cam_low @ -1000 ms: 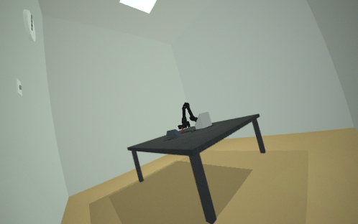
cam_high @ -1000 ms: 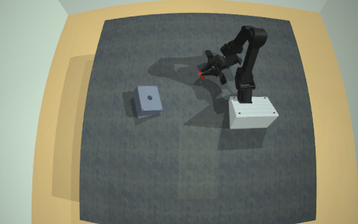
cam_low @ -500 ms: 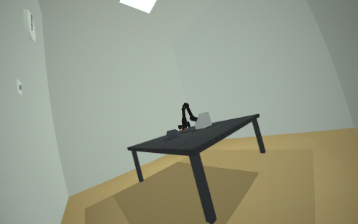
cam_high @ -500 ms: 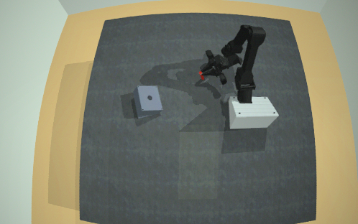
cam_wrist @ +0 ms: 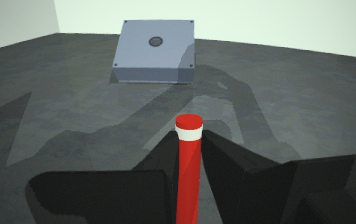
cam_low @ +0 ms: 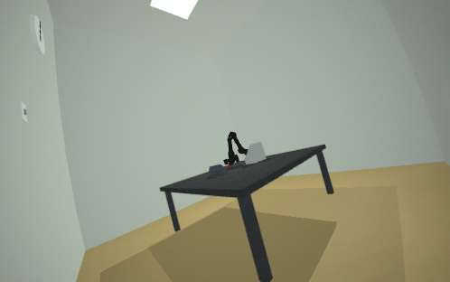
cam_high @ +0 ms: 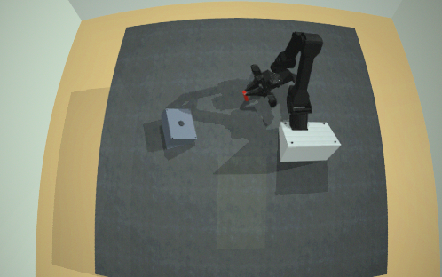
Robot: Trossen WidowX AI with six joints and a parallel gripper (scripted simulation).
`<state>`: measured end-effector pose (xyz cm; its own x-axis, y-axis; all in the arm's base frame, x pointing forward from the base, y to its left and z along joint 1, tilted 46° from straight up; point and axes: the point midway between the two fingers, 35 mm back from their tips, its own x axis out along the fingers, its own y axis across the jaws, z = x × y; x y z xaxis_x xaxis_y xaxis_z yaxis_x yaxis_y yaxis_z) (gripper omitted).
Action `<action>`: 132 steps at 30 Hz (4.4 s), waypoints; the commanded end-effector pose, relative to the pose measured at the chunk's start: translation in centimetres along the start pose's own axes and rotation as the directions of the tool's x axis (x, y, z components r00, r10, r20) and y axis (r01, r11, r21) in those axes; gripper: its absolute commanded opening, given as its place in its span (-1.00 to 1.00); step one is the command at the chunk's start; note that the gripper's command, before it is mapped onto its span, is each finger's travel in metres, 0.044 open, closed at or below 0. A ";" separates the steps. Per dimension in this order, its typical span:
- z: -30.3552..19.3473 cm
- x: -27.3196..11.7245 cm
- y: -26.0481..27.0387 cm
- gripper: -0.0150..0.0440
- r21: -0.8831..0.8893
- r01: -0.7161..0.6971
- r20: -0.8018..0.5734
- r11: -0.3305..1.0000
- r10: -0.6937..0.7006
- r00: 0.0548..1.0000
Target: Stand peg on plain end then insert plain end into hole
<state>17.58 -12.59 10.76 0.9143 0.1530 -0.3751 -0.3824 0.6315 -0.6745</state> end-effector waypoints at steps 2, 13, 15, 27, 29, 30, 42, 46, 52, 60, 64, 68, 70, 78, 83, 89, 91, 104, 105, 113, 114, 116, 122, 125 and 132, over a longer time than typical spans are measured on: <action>-0.2 -0.1 0.0 -0.32 0.000 0.000 0.002 1.000 0.000 1.000; -0.3 -0.2 0.0 -0.32 -0.001 0.002 0.022 1.000 -0.002 1.000; -0.1 -0.1 0.0 -0.30 -0.001 0.002 0.026 1.000 -0.002 1.000; -0.1 -0.2 0.0 -0.05 -0.001 0.002 0.027 1.000 -0.002 1.000; -0.1 -0.2 0.0 -0.05 -0.001 0.002 0.027 1.000 -0.002 1.000; -0.1 -0.2 0.0 -0.05 -0.001 0.002 0.027 1.000 -0.002 1.000; -0.1 -0.2 0.0 -0.05 -0.001 0.002 0.027 1.000 -0.002 1.000; -0.1 -0.2 0.0 -0.05 -0.001 0.002 0.027 1.000 -0.002 1.000; -0.1 -0.2 0.0 -0.05 -0.001 0.002 0.027 1.000 -0.002 1.000; -0.1 -0.2 0.0 0.22 -0.001 0.002 0.027 1.000 -0.002 1.000; -0.1 -0.2 0.0 0.57 -0.001 0.002 0.027 1.000 -0.002 1.000; -0.1 -0.2 0.0 0.93 -0.001 0.002 0.027 1.000 -0.002 1.000; -0.1 -0.2 0.0 1.00 -0.001 0.002 0.027 1.000 -0.002 1.000; 0.4 -0.1 -0.1 1.00 -0.003 -0.007 0.025 1.000 0.007 1.000; 4.4 0.0 -1.2 1.00 -0.014 -0.051 0.005 0.999 0.051 0.999; 9.9 -0.7 -1.4 1.00 -0.019 -0.050 -0.004 0.999 0.050 0.999; 11.8 -1.2 -1.2 1.00 -0.017 -0.037 0.001 0.999 0.037 0.999; 15.0 -2.4 0.1 1.00 0.090 -0.043 -0.025 0.995 0.045 0.999; 14.8 -2.2 0.2 1.00 0.115 -0.056 -0.041 0.992 0.061 0.997; 12.9 -1.4 1.0 1.00 0.299 -0.139 -0.184 0.944 0.200 0.962; 12.7 -1.3 1.2 1.00 0.320 -0.146 -0.203 0.936 0.218 0.955; 12.2 -1.1 1.5 1.00 0.358 -0.157 -0.241 0.920 0.254 0.937; 11.0 -0.7 2.3 1.00 0.446 -0.180 -0.346 0.877 0.355 0.869; 10.4 -0.6 2.7 1.00 0.477 -0.184 -0.396 0.860 0.397 0.828; 9.1 -0.5 3.4 1.00 0.524 -0.162 -0.532 0.836 0.470 0.704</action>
<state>17.20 -3.25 14.87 0.4646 0.0412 -0.8845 -0.4189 0.8903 -0.1786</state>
